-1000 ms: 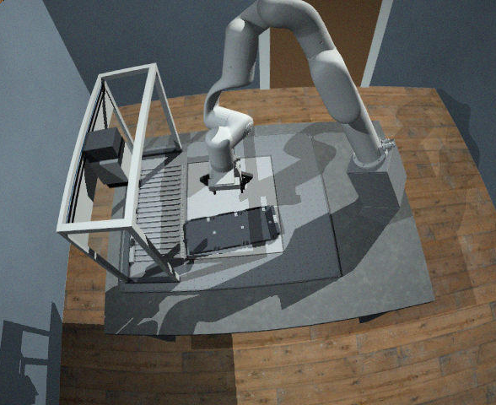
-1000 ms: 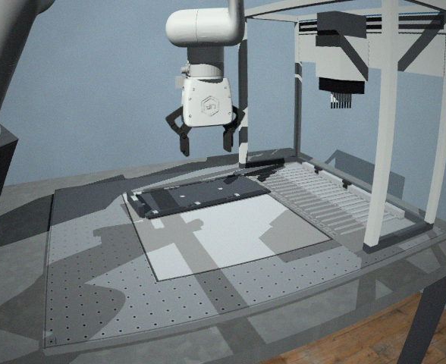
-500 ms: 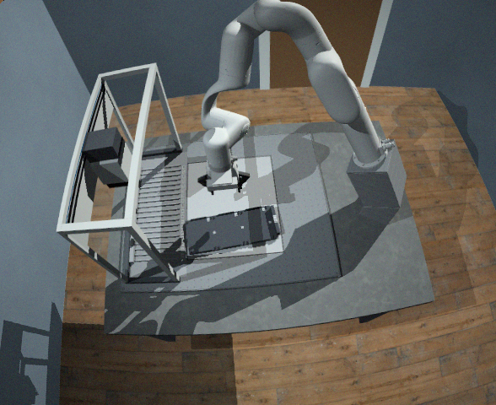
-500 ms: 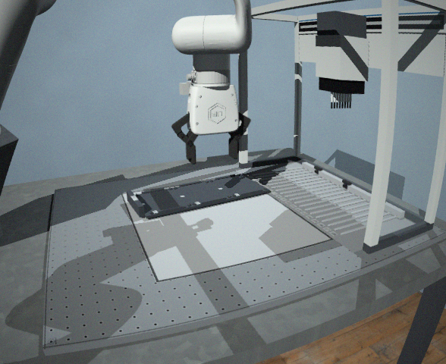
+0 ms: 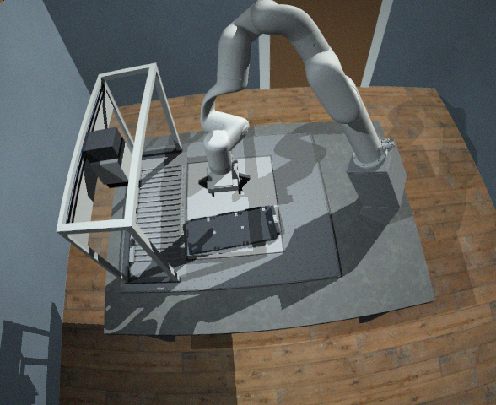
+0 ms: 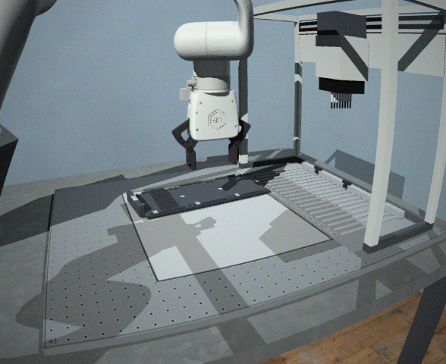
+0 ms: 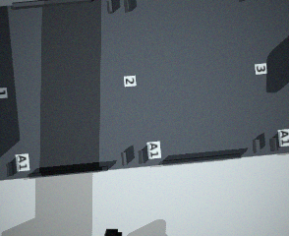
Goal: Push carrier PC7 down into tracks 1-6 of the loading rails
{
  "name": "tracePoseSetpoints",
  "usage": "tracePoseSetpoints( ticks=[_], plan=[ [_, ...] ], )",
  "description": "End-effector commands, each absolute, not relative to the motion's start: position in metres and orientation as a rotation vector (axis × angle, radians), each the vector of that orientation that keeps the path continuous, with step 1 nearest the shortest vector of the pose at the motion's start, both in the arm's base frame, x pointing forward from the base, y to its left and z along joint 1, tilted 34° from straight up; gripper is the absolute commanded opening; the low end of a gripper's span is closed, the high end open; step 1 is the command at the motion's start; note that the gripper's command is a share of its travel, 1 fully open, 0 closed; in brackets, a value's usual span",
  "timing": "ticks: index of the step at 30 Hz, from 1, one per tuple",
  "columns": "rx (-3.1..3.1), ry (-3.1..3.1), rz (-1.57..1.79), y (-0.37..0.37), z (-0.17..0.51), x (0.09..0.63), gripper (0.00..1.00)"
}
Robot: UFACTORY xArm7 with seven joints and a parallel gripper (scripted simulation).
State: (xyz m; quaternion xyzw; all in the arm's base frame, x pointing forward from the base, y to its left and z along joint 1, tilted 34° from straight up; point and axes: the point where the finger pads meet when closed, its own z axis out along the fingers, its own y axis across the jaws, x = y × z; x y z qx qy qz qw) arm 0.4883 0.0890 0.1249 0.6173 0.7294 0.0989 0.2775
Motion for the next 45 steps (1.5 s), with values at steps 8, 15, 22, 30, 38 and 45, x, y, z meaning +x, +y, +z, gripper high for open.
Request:
tracePoseSetpoints(
  ticks=[8,15,22,30,38,45],
  plan=[
    [1.654,1.957,0.271,0.087,0.112,0.499,1.0],
    [1.654,1.957,0.271,0.085,0.105,0.503,1.0],
    [1.654,1.957,0.271,0.083,0.095,0.509,1.0],
    [1.654,1.957,0.271,0.08,0.084,0.516,1.0],
    [1.654,1.957,0.271,0.078,0.076,0.522,1.0],
    [1.654,1.957,0.271,0.076,0.066,0.528,1.0]
  ],
)
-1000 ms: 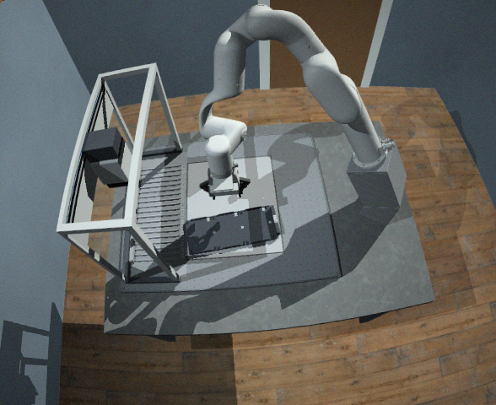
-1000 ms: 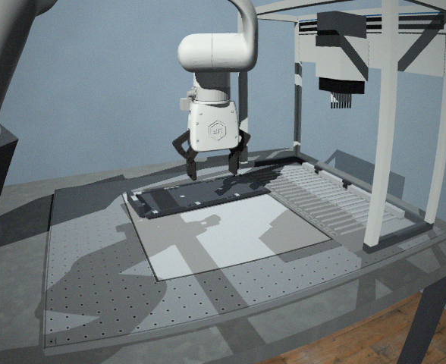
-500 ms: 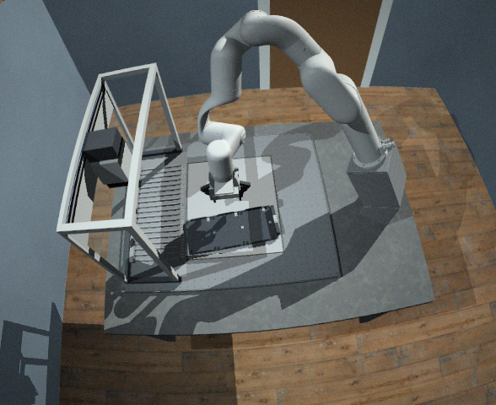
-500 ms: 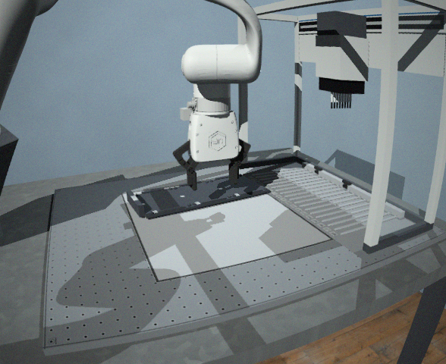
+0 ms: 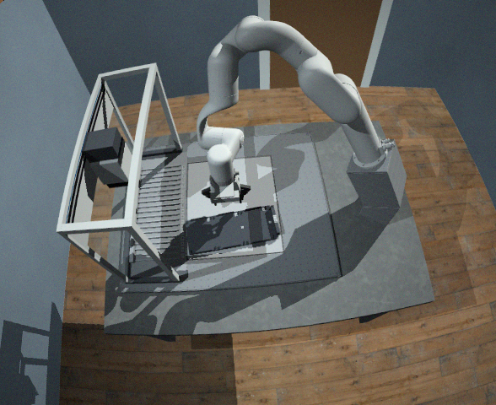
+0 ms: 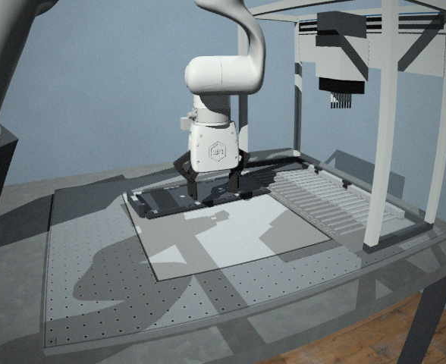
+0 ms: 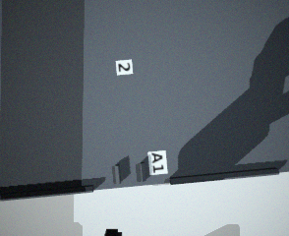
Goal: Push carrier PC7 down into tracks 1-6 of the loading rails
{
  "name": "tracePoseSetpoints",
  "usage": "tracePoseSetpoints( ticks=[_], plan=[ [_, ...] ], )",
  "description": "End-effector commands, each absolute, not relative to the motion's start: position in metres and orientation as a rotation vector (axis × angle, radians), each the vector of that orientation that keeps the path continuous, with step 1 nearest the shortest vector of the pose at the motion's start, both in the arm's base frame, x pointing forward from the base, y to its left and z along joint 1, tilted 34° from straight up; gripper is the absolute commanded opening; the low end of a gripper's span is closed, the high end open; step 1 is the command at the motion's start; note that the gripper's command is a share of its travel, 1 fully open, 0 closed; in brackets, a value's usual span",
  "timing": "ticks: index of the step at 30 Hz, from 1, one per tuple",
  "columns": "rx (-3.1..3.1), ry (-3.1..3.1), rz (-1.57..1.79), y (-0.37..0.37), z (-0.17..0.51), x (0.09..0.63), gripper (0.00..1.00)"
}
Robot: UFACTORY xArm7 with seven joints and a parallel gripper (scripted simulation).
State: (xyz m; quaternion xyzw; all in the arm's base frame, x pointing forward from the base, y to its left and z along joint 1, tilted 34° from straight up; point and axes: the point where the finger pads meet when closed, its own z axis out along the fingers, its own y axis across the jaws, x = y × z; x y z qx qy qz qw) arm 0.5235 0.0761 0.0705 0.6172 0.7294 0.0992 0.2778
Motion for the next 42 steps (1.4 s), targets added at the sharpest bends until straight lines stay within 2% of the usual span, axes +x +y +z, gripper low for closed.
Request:
tracePoseSetpoints(
  ticks=[1,42],
  plan=[
    [1.654,1.957,0.271,0.076,0.065,0.529,1.0],
    [1.654,1.957,0.271,0.071,0.047,0.54,1.0]
  ],
)
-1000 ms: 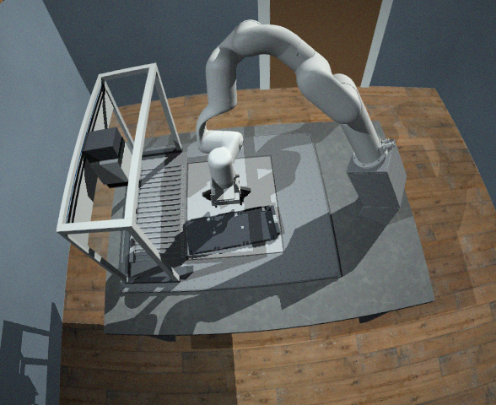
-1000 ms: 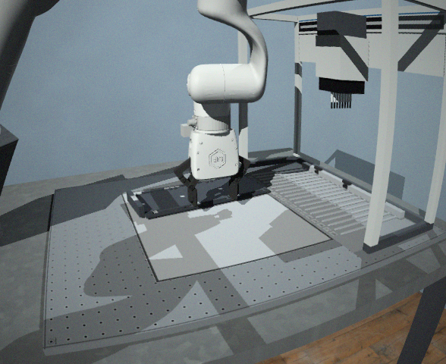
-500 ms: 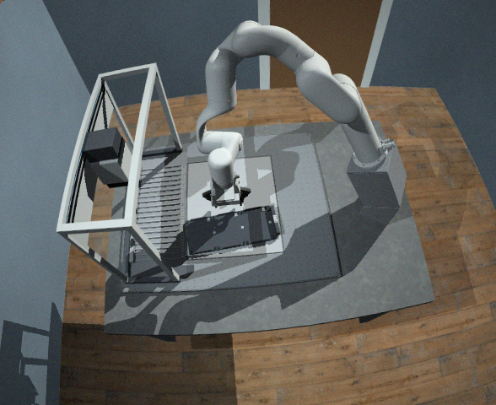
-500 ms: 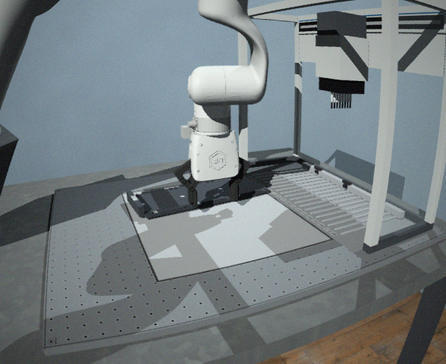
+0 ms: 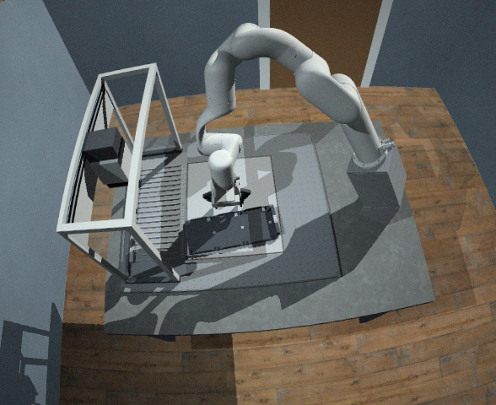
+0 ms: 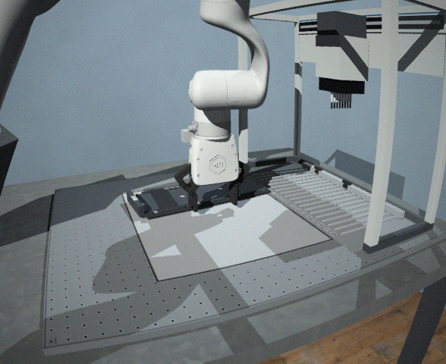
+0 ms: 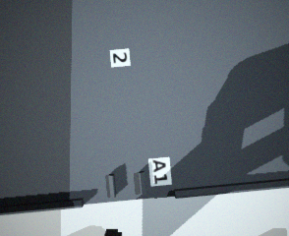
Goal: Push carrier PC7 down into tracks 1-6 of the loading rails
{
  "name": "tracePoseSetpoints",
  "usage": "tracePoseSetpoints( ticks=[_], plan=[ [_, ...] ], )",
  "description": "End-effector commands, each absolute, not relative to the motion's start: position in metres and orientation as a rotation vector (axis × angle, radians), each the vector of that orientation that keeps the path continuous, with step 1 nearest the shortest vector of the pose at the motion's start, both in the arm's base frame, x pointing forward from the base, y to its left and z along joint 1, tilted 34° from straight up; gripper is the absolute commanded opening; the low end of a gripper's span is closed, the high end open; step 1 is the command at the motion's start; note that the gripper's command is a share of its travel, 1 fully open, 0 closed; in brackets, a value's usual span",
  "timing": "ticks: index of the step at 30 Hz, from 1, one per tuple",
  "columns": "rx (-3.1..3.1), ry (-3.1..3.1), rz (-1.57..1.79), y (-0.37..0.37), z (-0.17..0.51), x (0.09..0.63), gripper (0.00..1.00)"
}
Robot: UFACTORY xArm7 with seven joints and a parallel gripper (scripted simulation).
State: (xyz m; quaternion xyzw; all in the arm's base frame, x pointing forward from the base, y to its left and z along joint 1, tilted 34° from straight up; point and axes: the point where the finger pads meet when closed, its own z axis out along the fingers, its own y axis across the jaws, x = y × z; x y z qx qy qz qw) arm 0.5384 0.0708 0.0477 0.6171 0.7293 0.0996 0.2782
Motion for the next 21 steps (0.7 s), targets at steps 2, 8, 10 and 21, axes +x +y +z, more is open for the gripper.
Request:
tracePoseSetpoints(
  ticks=[2,8,10,21],
  plan=[
    [1.654,1.957,0.271,0.0712,0.046,0.541,1.0],
    [1.654,1.957,0.271,0.0704,0.0427,0.5431,1.0],
    [1.654,1.957,0.271,0.0701,0.0416,0.5438,1.0],
    [1.654,1.957,0.271,0.0701,0.0415,0.5438,1.0]
  ],
)
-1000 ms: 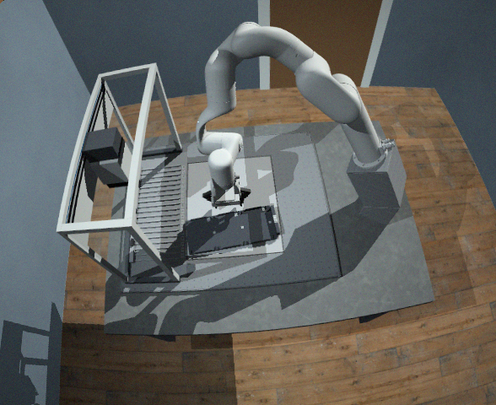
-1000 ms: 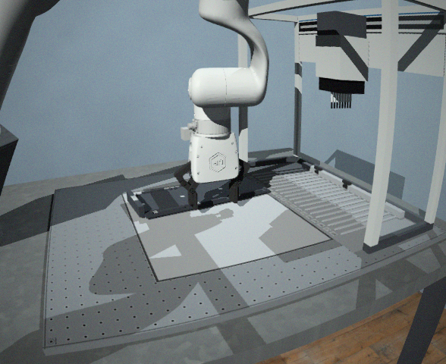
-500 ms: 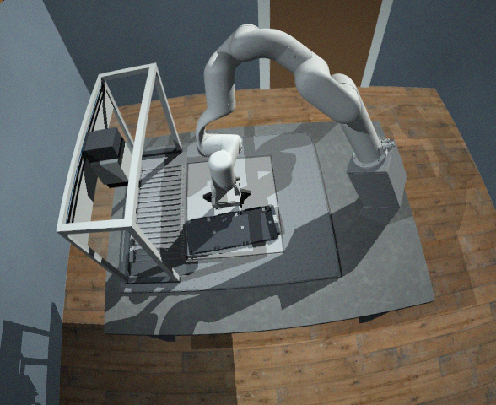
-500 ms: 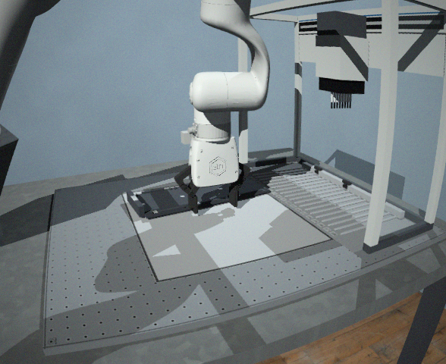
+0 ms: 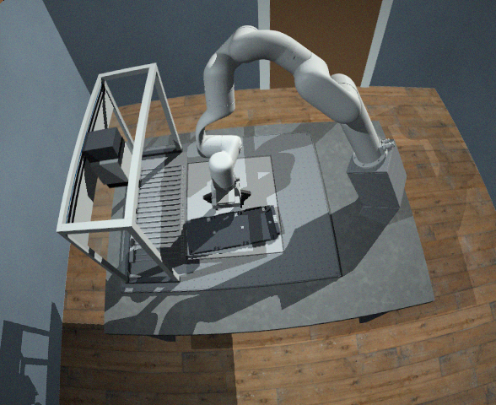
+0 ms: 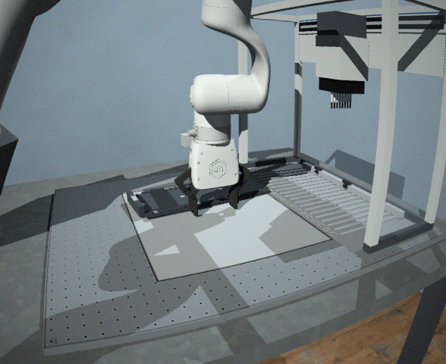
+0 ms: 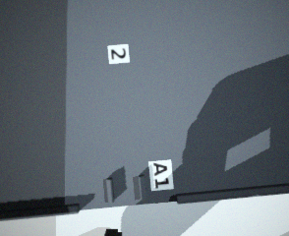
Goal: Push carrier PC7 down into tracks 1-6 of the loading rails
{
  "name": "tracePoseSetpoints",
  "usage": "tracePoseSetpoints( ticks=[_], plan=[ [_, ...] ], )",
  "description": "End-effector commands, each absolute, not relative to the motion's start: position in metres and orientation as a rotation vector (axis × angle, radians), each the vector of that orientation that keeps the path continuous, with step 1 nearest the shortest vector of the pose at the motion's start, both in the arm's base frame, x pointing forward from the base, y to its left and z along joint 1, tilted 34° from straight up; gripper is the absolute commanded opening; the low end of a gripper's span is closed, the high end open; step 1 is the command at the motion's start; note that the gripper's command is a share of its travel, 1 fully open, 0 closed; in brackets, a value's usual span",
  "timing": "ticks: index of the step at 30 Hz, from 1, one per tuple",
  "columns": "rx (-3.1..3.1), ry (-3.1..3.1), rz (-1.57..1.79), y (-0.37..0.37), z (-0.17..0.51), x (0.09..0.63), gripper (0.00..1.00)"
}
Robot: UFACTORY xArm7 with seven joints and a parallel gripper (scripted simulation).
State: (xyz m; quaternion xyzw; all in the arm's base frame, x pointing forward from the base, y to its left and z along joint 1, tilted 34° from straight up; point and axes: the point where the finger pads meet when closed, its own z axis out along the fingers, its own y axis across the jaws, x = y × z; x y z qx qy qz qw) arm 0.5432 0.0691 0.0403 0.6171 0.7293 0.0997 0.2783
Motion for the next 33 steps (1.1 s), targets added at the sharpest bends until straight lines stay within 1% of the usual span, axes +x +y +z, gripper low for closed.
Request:
tracePoseSetpoints(
  ticks=[1,33],
  plan=[
    [1.654,1.957,0.271,0.07,0.042,0.544,1.0],
    [1.654,1.957,0.271,0.083,0.038,0.543,1.0]
  ],
)
